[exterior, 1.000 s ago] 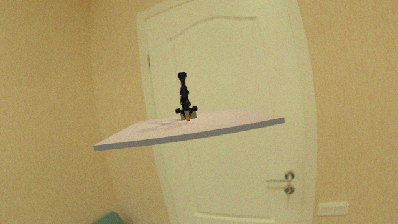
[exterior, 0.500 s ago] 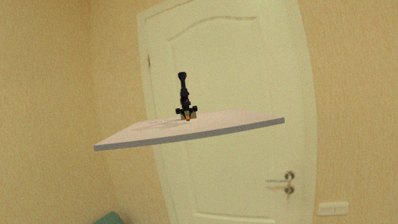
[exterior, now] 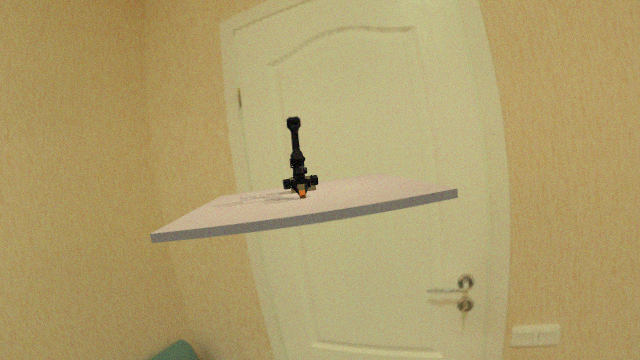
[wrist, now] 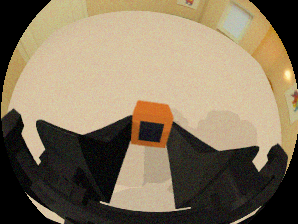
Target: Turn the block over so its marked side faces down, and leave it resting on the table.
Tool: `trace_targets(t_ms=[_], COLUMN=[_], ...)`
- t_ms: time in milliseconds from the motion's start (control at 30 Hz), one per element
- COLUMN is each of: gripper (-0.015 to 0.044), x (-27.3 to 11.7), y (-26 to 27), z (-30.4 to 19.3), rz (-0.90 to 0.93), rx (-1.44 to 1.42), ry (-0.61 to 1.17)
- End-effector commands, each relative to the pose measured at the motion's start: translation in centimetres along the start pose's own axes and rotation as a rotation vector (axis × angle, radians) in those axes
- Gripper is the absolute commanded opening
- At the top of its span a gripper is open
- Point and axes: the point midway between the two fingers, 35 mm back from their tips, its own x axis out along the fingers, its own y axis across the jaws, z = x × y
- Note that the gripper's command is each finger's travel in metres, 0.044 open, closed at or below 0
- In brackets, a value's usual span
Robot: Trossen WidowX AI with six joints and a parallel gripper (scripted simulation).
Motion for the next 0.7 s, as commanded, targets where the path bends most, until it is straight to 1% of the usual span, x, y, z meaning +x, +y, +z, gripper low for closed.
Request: trace_targets(t_ms=[0,500,667], gripper=[0.0000,0.0000,0.0000], x=[0.3,-0.8,-1.1], y=[-0.1,0.0,0.0], z=[-1.0,-1.8,-1.8], rz=[-0.005,-0.004,-0.004], rx=[0.004,0.007,0.007], ry=[-0.046,-0.254,-0.277])
